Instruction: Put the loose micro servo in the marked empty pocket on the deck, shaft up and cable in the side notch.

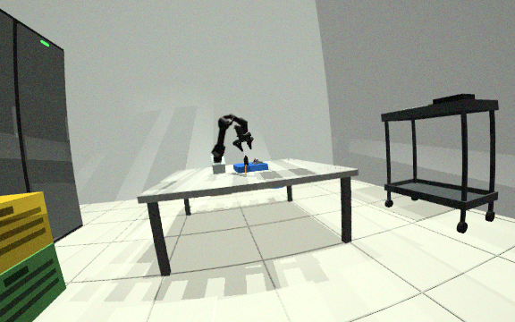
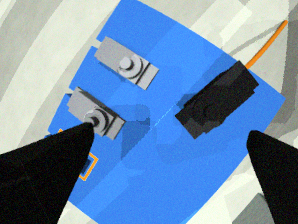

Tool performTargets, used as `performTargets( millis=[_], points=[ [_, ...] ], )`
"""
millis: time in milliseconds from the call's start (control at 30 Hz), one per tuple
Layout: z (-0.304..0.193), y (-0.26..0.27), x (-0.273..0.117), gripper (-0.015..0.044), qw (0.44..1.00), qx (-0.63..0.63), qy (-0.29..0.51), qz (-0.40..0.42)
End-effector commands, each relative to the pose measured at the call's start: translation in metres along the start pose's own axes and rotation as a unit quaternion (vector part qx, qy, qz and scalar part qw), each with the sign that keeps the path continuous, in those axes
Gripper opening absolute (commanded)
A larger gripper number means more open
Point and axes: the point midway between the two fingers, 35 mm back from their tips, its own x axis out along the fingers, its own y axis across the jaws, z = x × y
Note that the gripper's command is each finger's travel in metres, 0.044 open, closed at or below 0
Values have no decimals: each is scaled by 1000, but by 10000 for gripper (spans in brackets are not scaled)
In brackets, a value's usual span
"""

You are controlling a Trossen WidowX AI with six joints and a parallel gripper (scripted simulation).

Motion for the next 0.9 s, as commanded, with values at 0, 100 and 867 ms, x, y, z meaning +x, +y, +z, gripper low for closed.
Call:
performTargets(
  millis=[0, 100, 867],
  points=[
    [8, -7, 5, 440, 997, 69, 26, -14],
    [12, -13, 9, 440, 992, 116, 43, -27],
    [33, -48, 28, 440, 911, 381, 119, -106]
  ],
)
